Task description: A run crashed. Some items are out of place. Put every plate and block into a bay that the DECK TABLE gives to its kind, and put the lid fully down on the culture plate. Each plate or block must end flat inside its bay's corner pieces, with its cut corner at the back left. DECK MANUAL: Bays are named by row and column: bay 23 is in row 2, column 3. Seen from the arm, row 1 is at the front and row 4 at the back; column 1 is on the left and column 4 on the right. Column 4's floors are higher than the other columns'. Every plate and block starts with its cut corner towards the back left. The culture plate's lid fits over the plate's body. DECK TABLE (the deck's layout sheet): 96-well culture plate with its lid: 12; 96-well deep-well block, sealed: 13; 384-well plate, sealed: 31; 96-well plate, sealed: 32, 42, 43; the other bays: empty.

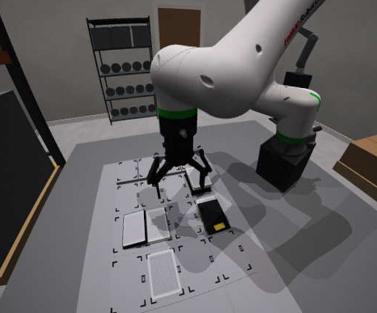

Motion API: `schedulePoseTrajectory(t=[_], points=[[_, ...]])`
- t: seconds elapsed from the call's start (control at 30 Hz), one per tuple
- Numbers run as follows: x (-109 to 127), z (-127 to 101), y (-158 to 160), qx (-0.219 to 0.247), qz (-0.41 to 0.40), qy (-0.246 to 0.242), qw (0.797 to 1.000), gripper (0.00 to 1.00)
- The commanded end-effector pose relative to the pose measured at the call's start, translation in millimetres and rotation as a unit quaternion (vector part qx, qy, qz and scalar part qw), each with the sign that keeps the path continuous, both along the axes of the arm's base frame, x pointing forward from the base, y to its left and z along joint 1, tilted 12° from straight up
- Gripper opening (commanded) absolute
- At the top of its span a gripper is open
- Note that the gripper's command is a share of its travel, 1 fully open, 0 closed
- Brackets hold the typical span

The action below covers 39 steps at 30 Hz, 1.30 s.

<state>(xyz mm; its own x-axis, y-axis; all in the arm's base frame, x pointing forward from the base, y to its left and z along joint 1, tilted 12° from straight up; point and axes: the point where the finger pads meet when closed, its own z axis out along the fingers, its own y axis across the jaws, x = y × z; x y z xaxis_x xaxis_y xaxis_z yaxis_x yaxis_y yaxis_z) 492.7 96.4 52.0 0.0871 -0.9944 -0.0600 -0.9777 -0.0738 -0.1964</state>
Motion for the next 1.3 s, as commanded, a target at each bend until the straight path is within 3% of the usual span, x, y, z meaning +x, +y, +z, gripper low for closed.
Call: schedulePoseTrajectory(t=[0.0, 1.27], points=[[9.1, 3.4, 15.7, 0.0, 0.0, -0.001, 1.0, 1.0], [71.9, 25.0, 134.5, 0.0, 0.0, -0.001, 1.0, 1.0]])
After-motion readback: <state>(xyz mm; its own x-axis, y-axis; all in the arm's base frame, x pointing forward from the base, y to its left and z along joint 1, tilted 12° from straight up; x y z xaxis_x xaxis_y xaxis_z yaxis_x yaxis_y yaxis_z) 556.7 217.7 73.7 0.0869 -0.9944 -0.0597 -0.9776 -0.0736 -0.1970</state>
